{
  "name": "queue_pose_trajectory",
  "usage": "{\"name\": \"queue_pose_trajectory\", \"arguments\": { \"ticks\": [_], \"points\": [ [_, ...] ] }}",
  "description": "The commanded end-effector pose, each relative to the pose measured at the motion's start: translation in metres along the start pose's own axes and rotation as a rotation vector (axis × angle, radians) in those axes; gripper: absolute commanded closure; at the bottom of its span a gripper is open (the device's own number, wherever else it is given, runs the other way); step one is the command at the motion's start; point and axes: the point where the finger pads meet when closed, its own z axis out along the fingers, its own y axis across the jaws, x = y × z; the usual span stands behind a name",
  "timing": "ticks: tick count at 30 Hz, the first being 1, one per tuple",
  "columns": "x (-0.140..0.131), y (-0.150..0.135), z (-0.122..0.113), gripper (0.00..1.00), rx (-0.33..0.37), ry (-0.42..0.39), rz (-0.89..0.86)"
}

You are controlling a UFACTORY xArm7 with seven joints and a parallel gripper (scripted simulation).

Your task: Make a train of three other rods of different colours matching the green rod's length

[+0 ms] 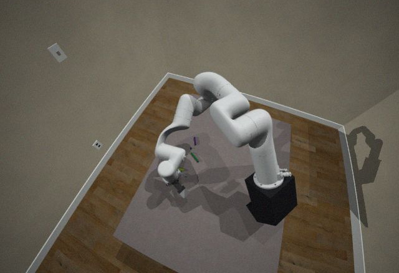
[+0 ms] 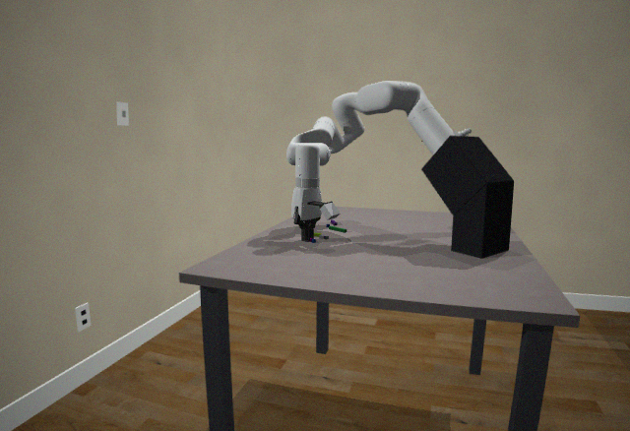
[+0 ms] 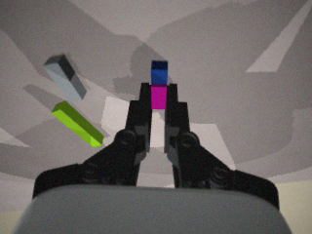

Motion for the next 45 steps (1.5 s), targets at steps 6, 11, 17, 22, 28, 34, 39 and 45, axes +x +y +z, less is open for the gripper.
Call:
{"name": "queue_pose_trajectory", "arguments": {
  "ticks": [6,11,17,22,28,34,39,45],
  "points": [
    [-0.0003,0.0014,-0.0014,0.96,-0.003,-0.001,-0.001],
    [-0.0003,0.0014,-0.0014,0.96,-0.003,-0.001,-0.001],
    [-0.0003,0.0014,-0.0014,0.96,-0.003,-0.001,-0.001],
    [-0.0003,0.0014,-0.0014,0.92,-0.003,-0.001,-0.001],
    [-0.0003,0.0014,-0.0014,0.84,-0.003,-0.001,-0.001],
    [-0.0003,0.0014,-0.0014,0.76,-0.003,-0.001,-0.001],
    [-0.0003,0.0014,-0.0014,0.76,-0.003,-0.001,-0.001],
    [-0.0003,0.0014,-0.0022,0.76,-0.003,-0.001,-0.001]
  ]
}}
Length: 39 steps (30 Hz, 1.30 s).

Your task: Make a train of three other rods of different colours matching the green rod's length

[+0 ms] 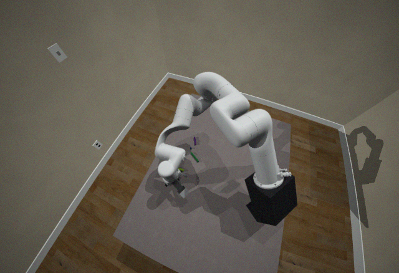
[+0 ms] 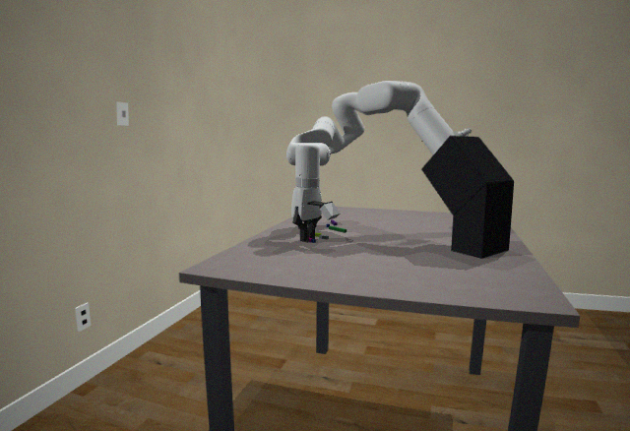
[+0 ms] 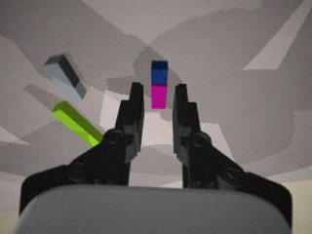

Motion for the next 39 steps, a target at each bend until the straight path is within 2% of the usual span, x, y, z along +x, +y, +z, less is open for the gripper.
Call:
{"name": "queue_pose_trajectory", "arguments": {
  "ticks": [1,8,22,31,32,39],
  "points": [
    [0.0,0.001,-0.003,0.76,-0.003,-0.001,-0.001],
    [0.0,0.001,-0.016,0.76,-0.003,-0.001,-0.001],
    [0.0,0.001,-0.084,0.76,-0.003,-0.001,-0.001],
    [0.0,0.001,-0.091,0.76,-0.003,-0.001,-0.001],
    [0.0,0.001,-0.091,0.0,-0.003,-0.001,-0.001],
    [0.0,0.001,-0.091,0.0,-0.003,-0.001,-0.001]
  ]
}}
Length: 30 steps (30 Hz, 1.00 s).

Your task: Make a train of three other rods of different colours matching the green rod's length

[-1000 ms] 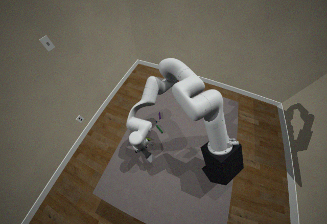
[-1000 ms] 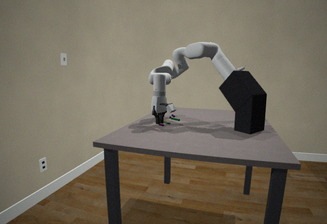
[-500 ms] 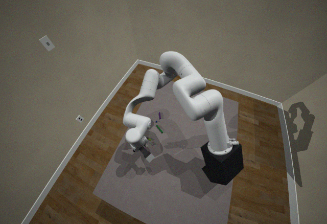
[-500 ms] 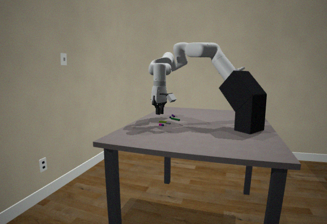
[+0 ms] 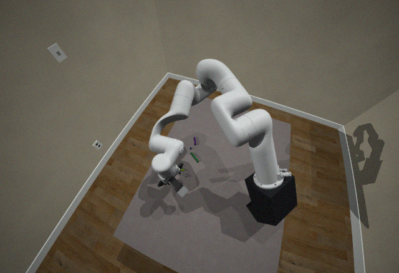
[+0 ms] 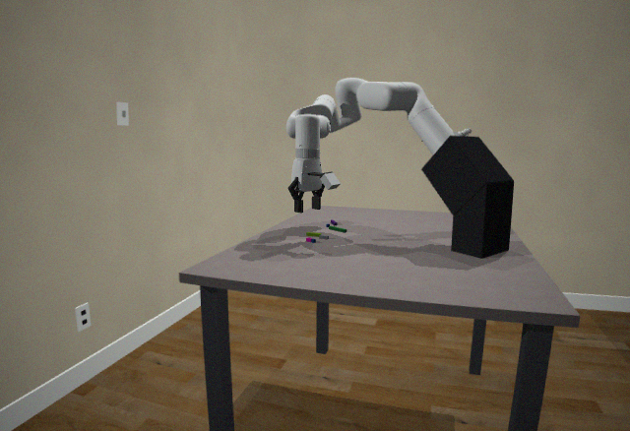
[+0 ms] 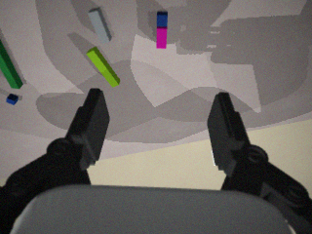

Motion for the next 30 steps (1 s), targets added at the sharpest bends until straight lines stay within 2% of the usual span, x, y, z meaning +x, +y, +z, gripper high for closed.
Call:
{"name": "queue_pose_trajectory", "arguments": {
  "ticks": [1,20,30],
  "points": [
    [-0.0003,0.0013,-0.0018,0.0,-0.004,-0.001,-0.001],
    [-0.0006,0.0007,-0.0016,0.0,-0.004,-0.002,0.023],
    [-0.0045,-0.0055,0.0013,0.0,-0.004,-0.002,0.286]
  ]
}}
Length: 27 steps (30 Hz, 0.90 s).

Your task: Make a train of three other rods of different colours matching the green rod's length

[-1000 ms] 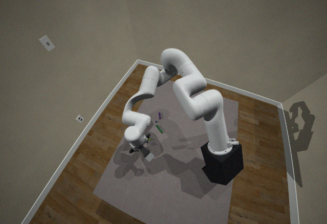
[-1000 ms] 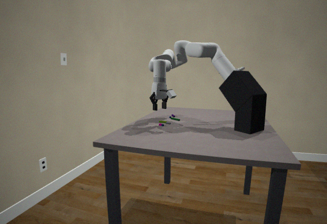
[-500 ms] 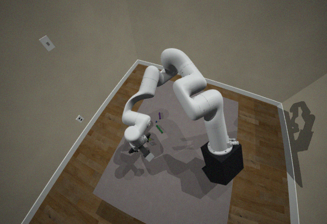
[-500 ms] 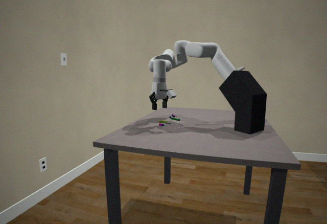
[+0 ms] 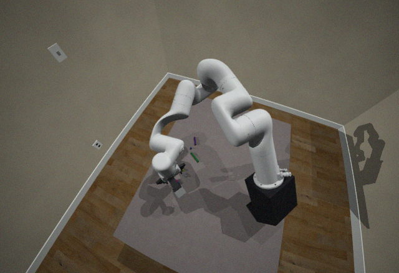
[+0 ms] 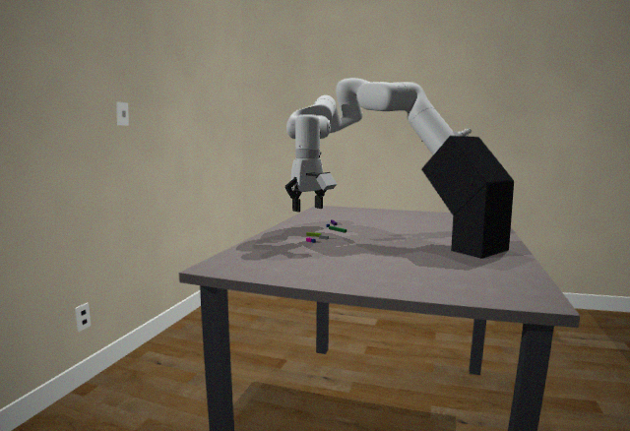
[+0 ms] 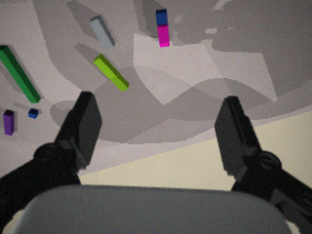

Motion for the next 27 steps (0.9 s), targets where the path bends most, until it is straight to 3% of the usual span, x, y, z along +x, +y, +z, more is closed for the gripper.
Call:
{"name": "queue_pose_trajectory", "arguments": {
  "ticks": [1,27],
  "points": [
    [-0.003,-0.002,0.0,0.0,-0.006,-0.005,0.166],
    [-0.014,-0.017,0.007,0.0,-0.008,-0.003,0.837]
  ]
}}
